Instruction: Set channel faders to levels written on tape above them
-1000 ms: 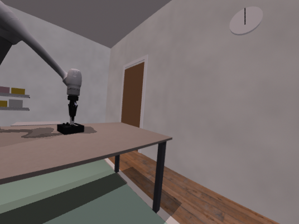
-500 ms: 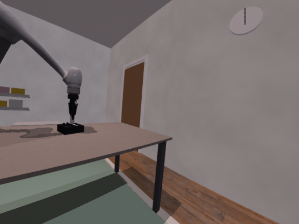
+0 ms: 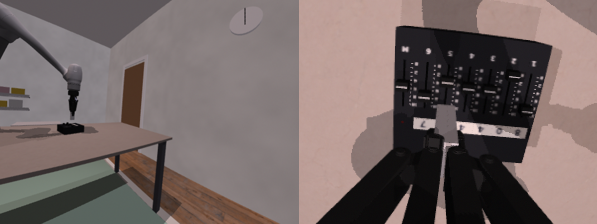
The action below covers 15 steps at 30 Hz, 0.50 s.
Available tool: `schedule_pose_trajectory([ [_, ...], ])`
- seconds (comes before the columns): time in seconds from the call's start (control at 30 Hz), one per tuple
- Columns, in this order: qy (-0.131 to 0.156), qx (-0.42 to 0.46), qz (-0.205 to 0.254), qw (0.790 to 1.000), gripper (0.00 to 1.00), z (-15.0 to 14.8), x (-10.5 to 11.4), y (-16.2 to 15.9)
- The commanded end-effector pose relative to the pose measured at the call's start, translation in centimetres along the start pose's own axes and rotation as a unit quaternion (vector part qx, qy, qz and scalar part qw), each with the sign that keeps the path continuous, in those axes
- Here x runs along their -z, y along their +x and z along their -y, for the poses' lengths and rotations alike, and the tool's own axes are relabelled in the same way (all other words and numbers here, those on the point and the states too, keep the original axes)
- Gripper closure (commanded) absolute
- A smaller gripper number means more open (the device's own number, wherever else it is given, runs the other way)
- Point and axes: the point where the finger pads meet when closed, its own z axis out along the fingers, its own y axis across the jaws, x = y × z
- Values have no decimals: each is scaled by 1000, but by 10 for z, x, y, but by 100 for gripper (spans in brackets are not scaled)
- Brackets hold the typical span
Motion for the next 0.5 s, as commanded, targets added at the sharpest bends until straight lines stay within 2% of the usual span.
schedule_pose_trajectory([
  [0.0, 0, 0, 0, 1000, 100, 0, 1, 0],
  [0.33, 0, 0, 0, 1000, 100, 0, 1, 0],
  [0.37, 0, 0, 0, 1000, 0, 0, 1, 0],
  [0.47, 0, 0, 0, 1000, 0, 0, 2, 0],
])
